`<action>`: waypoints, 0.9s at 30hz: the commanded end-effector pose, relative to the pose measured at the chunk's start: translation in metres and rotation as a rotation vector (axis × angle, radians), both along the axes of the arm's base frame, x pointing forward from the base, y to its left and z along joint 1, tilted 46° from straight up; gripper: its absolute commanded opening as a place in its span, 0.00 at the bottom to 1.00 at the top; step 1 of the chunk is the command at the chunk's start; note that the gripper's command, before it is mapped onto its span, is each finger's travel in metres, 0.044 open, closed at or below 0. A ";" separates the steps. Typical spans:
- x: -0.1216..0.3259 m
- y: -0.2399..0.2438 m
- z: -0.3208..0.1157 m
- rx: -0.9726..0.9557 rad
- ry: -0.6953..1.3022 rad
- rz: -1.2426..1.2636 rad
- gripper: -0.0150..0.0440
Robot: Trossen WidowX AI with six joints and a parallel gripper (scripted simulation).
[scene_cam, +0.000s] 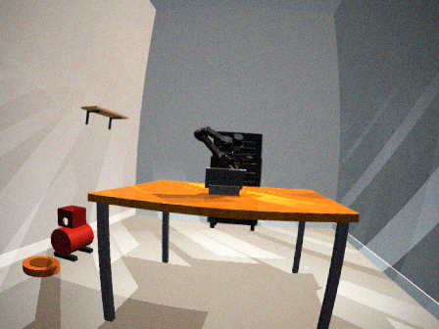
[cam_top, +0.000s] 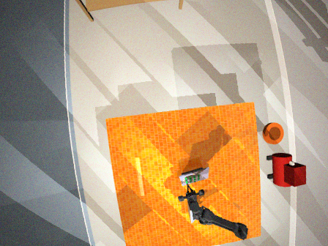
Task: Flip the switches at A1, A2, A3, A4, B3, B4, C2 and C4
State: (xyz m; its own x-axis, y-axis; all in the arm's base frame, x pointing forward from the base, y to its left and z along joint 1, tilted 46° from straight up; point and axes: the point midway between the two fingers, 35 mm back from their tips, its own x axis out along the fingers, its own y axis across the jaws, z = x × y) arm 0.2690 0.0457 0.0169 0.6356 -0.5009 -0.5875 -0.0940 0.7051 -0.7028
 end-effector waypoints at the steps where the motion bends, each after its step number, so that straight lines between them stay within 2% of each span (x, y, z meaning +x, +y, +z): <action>1: 0.004 -0.004 -0.005 -0.001 -0.004 0.008 0.25; 27: 0.019 -0.017 -0.019 -0.002 -0.005 0.008 0.25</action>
State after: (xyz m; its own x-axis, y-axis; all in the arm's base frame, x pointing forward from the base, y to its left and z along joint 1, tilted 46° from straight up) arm 0.2880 0.0286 -0.0013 0.6419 -0.4995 -0.5817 -0.0927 0.7026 -0.7056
